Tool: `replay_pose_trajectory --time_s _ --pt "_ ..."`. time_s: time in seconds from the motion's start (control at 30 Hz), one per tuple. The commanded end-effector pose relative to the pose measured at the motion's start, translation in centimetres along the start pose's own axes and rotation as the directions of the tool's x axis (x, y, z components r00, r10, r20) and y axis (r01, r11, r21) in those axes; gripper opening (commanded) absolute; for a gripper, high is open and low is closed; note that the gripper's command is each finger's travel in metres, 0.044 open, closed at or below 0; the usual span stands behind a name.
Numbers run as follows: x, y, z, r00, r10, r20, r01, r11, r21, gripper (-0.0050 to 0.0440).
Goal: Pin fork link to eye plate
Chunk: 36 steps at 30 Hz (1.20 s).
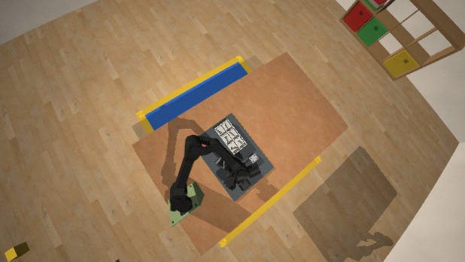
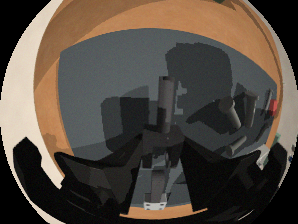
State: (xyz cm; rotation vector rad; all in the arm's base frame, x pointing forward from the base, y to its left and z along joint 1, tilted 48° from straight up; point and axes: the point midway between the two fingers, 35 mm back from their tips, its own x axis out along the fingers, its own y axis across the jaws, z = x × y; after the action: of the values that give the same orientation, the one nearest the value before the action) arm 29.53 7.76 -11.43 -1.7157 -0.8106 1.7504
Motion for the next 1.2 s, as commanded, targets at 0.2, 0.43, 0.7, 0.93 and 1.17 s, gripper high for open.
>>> replay_pose_trajectory --time_s 0.2,0.43,0.7,0.93,1.17 --pt "0.13 0.14 -0.92 1.0 0.005 -0.016 -0.005 1.0 -0.021 0.013" --pt "0.13 0.14 -0.92 1.0 0.005 -0.016 -0.005 1.0 -0.021 0.013" --pt "0.13 0.14 -0.92 1.0 0.005 -0.016 -0.005 1.0 -0.021 0.013" --pt "0.05 0.05 -0.39 1.0 0.005 -0.016 -0.005 1.0 -0.021 0.013" --pt "0.02 0.02 -0.38 1.0 0.005 -0.016 -0.005 1.0 -0.021 0.013"
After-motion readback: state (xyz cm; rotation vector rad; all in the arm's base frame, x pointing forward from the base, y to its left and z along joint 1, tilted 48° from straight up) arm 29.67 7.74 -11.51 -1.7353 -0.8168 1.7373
